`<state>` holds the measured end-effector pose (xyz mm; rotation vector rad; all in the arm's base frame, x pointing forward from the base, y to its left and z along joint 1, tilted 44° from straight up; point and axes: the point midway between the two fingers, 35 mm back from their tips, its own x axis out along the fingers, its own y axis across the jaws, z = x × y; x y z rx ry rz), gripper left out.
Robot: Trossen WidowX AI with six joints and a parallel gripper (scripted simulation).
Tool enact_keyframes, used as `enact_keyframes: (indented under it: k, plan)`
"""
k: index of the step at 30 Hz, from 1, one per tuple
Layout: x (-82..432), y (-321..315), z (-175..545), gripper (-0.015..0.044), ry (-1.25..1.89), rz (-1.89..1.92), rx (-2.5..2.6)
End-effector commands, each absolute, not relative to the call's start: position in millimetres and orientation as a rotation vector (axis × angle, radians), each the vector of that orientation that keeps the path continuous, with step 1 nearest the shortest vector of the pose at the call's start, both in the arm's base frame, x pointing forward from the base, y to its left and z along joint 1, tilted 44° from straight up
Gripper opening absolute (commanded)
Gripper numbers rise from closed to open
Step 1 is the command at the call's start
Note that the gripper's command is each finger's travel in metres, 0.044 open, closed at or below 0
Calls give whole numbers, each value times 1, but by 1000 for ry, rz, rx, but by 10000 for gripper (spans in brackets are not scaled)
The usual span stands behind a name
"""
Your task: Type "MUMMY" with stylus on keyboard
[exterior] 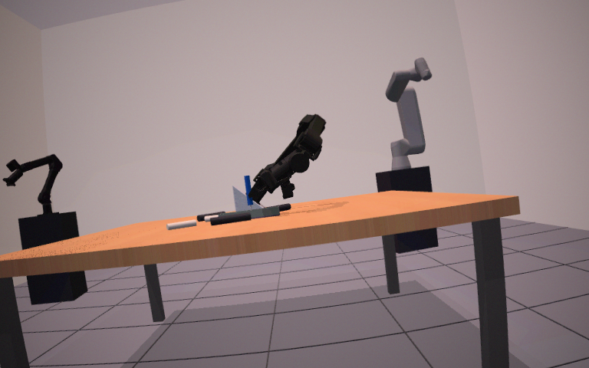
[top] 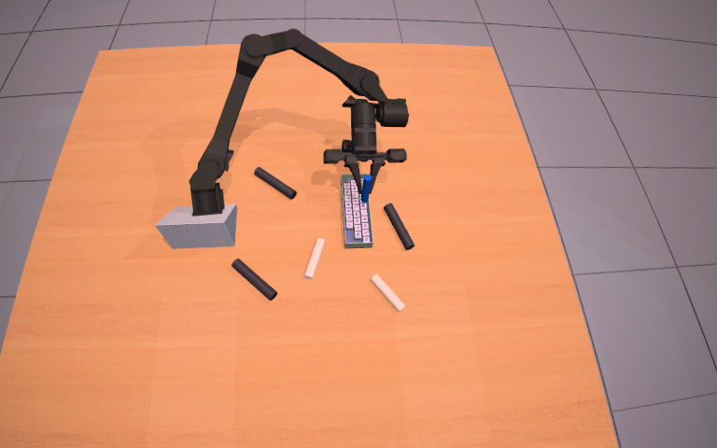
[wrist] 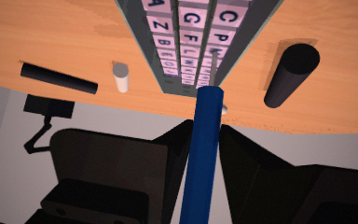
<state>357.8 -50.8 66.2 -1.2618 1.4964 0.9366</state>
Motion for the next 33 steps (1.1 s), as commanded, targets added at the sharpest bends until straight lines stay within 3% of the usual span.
enact_keyframes:
  k: [1,27,33]
  plan:
    - [358,-50,65,81,1498,933,-1259]
    - [352,-74,88,85,1503,934,-1252]
    - [352,-74,88,45,1503,934,-1252]
